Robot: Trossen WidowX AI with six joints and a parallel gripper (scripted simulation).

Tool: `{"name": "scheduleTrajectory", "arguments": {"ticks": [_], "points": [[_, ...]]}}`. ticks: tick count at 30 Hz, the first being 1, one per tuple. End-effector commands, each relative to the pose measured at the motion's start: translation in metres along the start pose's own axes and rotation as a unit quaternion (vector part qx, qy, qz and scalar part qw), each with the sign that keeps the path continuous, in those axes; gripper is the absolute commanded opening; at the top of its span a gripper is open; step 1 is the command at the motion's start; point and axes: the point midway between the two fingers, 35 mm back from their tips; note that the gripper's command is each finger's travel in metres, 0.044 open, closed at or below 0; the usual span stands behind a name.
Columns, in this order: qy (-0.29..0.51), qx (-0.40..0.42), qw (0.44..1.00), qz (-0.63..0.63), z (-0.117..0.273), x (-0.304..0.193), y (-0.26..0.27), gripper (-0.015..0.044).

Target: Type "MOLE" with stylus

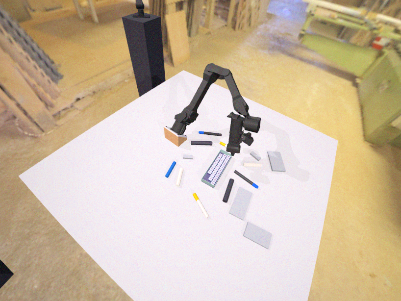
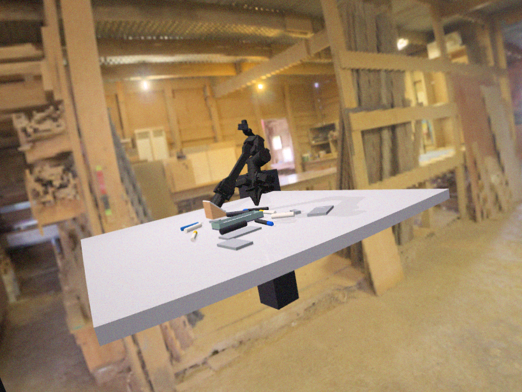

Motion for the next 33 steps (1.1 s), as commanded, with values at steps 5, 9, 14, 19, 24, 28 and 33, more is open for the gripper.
{"name": "scheduleTrajectory", "arguments": {"ticks": [5,9,14,19,24,28,33], "points": [[0.134,0.141,0.972,-0.129,-0.011,-0.036,-0.014,0.0],[0.134,0.141,0.972,-0.129,-0.011,-0.036,-0.014,0.0],[0.134,0.141,0.972,-0.129,-0.011,-0.036,-0.014,0.0],[0.134,0.14,0.973,-0.129,-0.017,-0.037,-0.033,0.0],[0.134,0.14,0.973,-0.129,-0.031,-0.045,-0.08,0.0],[0.134,0.14,0.973,-0.129,-0.031,-0.045,-0.08,0.0],[0.134,0.14,0.973,-0.129,-0.031,-0.045,-0.08,0.0]]}}
Point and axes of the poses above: the point midway between the two fingers, 35 mm back from their tips, its own z axis back along the fingers, its own y axis across the jaws, x = y × z, and after that the axes turned 10 degrees about -z, right-handed
